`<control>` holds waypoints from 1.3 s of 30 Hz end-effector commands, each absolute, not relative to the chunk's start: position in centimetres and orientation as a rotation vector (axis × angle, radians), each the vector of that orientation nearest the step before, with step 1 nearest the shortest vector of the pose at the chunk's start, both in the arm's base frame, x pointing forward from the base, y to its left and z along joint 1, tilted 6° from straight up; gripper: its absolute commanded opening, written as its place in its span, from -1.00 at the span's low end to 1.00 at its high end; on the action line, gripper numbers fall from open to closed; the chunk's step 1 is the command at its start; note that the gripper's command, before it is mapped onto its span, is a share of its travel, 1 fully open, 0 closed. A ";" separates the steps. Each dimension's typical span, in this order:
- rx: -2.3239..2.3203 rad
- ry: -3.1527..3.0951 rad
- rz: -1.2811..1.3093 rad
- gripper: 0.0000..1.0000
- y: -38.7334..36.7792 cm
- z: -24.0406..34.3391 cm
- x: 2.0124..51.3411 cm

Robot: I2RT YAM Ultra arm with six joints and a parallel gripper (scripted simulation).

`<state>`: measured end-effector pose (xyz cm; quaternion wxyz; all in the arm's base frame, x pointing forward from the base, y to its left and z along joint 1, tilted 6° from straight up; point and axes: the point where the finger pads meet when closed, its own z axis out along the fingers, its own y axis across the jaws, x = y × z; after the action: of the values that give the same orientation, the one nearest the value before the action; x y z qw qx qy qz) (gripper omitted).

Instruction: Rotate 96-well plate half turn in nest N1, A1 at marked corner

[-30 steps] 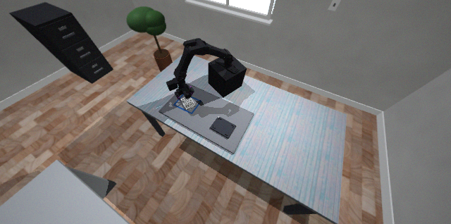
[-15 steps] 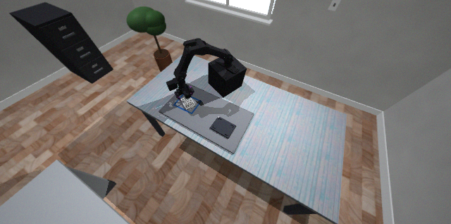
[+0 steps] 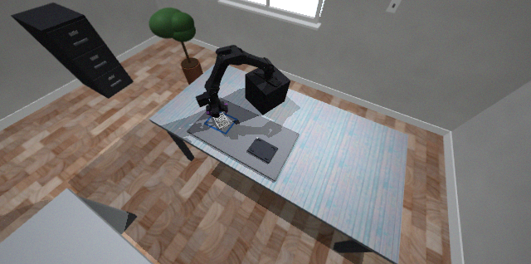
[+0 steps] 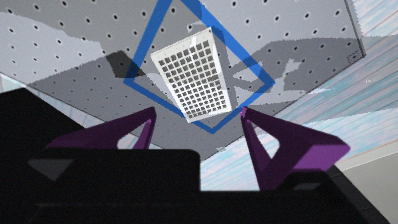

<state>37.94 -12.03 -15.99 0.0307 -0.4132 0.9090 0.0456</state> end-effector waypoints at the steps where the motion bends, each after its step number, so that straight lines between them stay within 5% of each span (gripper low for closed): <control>1: -1.035 2.890 0.133 1.00 -12.2 -15.1 38.5; 39: 0.542 3.072 0.171 1.00 -12.2 -15.1 38.5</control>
<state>37.83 -11.95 -15.98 -0.0010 0.1387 0.9887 0.0565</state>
